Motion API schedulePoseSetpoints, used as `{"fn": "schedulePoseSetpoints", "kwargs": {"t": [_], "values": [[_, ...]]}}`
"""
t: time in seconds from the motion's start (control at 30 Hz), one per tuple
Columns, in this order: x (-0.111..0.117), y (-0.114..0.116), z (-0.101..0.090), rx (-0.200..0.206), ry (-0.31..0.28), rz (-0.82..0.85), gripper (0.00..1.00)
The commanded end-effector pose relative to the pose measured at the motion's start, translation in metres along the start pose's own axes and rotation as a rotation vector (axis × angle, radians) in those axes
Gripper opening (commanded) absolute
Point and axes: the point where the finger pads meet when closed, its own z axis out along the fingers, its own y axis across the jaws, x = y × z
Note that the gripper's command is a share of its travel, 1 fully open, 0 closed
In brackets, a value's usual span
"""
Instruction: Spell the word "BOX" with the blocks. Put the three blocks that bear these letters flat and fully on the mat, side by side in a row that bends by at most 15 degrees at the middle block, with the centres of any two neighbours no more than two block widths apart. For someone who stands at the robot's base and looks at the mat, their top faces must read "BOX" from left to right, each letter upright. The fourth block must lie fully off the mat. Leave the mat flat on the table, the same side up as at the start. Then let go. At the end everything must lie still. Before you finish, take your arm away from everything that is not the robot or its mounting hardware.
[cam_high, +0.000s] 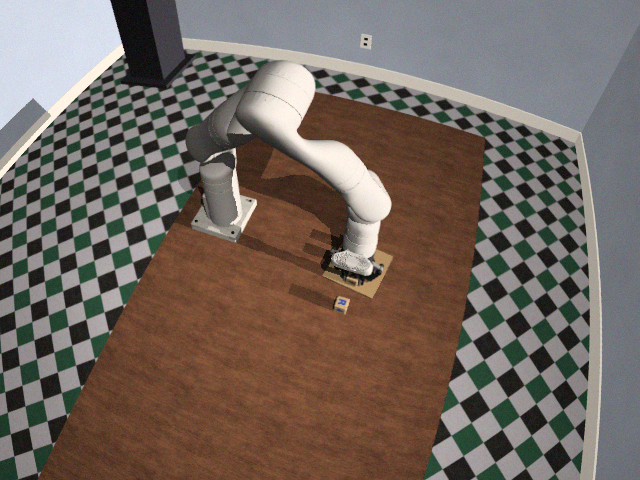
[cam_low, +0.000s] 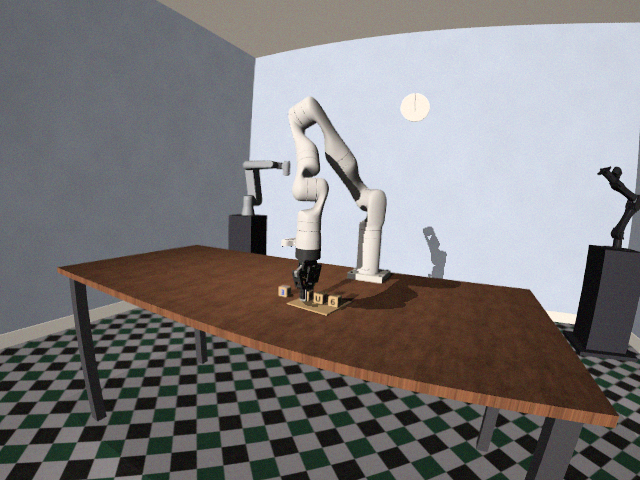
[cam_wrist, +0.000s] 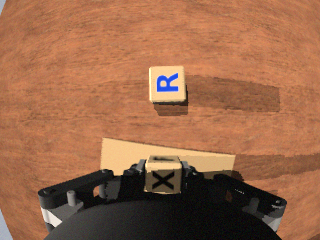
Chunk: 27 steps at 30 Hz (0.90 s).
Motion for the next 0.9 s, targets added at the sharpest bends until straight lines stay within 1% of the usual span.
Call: {"fn": "schedulePoseSetpoints", "kwargs": {"t": [0.0,0.1,0.13,0.2,0.23,0.67,0.77,0.87], "values": [[0.000,0.000,-0.001,0.001,0.000,0.000,0.38],[0.000,0.000,-0.001,0.001,0.000,0.000,0.38],[0.000,0.000,-0.001,0.001,0.000,0.000,0.42],[0.000,0.000,-0.001,0.001,0.000,0.000,0.42],[0.000,0.000,-0.001,0.001,0.000,0.000,0.46],[0.000,0.000,-0.001,0.001,0.000,0.000,0.46],[0.000,0.000,-0.005,0.001,0.000,0.000,0.46],[0.000,0.000,-0.015,0.001,0.000,0.000,0.46]]}}
